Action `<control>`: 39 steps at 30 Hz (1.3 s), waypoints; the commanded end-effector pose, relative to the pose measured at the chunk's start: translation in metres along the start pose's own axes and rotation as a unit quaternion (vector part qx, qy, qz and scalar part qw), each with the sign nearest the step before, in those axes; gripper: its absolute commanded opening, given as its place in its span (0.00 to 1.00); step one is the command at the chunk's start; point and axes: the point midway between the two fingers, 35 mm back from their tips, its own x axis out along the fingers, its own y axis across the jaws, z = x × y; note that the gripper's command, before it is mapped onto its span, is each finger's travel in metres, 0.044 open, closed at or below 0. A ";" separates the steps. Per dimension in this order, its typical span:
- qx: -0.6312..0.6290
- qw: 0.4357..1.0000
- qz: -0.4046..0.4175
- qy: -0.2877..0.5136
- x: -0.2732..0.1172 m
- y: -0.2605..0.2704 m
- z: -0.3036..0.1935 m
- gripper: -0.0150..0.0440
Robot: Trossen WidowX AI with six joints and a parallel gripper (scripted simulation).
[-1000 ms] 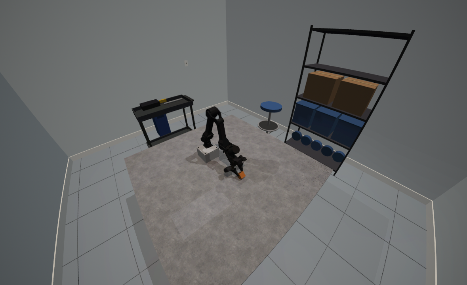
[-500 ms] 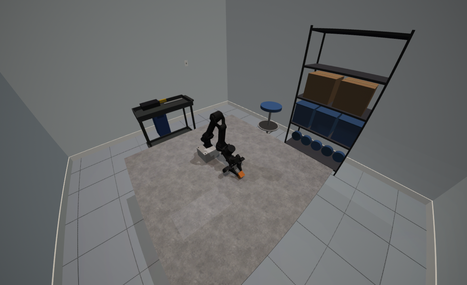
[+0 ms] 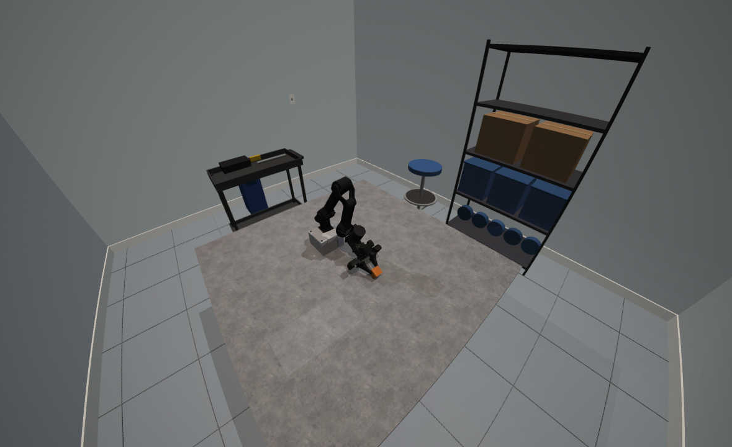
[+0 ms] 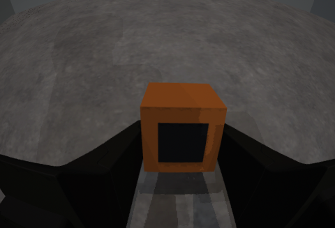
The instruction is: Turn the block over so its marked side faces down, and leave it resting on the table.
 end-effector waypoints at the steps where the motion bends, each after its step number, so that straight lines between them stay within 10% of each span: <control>1: -0.003 1.000 -0.002 -0.002 0.000 -0.001 0.000 0.25; 6: -0.003 1.000 -0.002 -0.002 0.000 -0.001 0.000 0.25; 23: -0.003 1.000 -0.002 -0.002 0.000 -0.001 0.000 1.00; 39: -0.003 1.000 -0.002 -0.002 0.000 -0.001 0.000 1.00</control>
